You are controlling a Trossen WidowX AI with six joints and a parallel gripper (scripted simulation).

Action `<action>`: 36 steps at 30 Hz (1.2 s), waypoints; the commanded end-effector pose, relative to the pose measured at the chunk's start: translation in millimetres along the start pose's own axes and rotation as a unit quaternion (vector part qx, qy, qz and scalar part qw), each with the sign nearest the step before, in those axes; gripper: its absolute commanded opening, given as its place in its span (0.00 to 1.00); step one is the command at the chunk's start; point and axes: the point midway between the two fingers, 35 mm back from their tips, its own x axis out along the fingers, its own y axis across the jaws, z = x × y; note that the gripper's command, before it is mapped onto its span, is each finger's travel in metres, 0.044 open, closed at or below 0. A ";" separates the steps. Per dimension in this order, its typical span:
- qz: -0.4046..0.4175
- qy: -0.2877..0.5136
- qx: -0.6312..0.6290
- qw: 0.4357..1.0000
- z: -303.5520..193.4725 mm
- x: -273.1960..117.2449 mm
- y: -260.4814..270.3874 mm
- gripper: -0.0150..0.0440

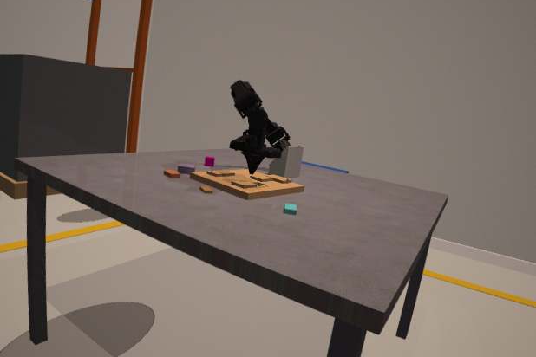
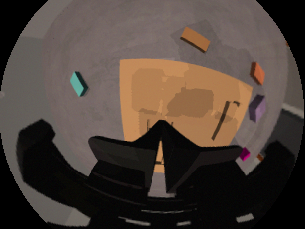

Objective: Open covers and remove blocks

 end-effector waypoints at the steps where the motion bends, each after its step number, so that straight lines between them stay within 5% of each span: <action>1: 0.001 0.001 0.003 1.000 1.0 -6.5 0.2 0.25; 7: 0.000 0.000 0.006 1.000 -0.3 -7.9 0.0 0.25; 13: 0.003 -0.001 0.204 0.979 -26.9 -13.5 4.2 0.25; 20: 0.003 0.001 0.452 0.892 -64.7 -19.4 4.7 0.25; 29: -0.001 0.003 0.703 0.711 -111.4 -22.5 -1.2 0.25; 36: -0.001 0.003 0.708 0.707 -112.3 -22.5 -1.4 0.25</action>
